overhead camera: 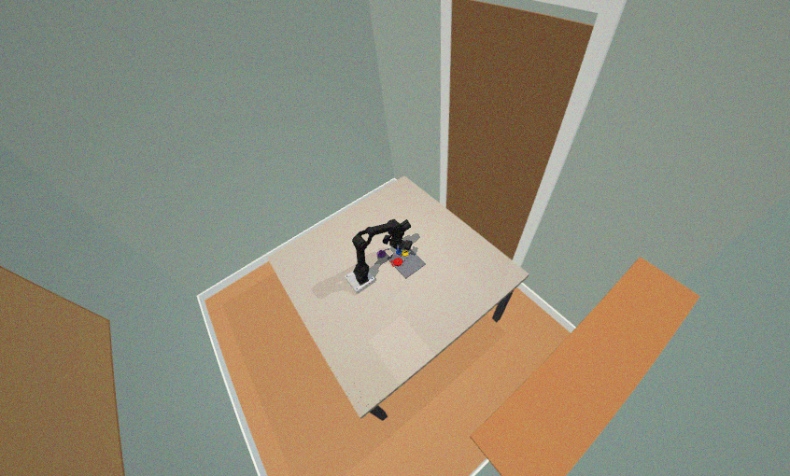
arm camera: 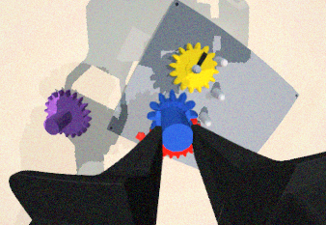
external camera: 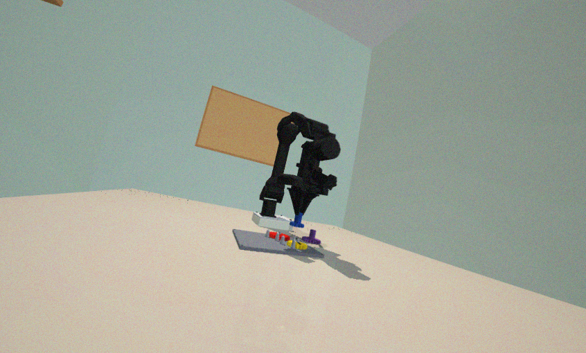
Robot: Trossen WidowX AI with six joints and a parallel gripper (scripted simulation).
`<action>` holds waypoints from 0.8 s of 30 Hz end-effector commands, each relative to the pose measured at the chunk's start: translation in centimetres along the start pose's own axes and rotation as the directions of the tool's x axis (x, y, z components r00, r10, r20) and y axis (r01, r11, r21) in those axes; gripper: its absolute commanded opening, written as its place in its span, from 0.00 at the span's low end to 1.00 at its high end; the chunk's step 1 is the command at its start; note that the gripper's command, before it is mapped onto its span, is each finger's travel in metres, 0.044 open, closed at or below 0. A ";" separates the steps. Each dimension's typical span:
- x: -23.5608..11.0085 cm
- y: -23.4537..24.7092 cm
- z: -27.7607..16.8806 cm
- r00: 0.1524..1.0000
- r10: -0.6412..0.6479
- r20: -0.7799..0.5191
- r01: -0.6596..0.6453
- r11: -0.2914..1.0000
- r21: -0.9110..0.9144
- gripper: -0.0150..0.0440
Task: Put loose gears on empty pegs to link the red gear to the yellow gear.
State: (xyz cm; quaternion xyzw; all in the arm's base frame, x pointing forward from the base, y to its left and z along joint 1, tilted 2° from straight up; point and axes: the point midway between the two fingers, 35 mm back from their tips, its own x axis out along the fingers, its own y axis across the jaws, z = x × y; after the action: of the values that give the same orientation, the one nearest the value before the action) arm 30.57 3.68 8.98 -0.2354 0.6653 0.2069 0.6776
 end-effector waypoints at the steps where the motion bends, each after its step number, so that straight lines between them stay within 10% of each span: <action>1: 0.0 -0.1 0.0 1.000 -0.003 -0.001 0.003 1.000 -0.005 0.25; 24: 2.4 -0.1 0.0 1.000 -0.003 -0.001 0.003 0.978 -0.208 0.25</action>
State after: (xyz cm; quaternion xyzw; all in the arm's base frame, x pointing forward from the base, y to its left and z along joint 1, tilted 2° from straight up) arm 30.69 3.60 7.12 -0.3061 0.6377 0.2751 0.6511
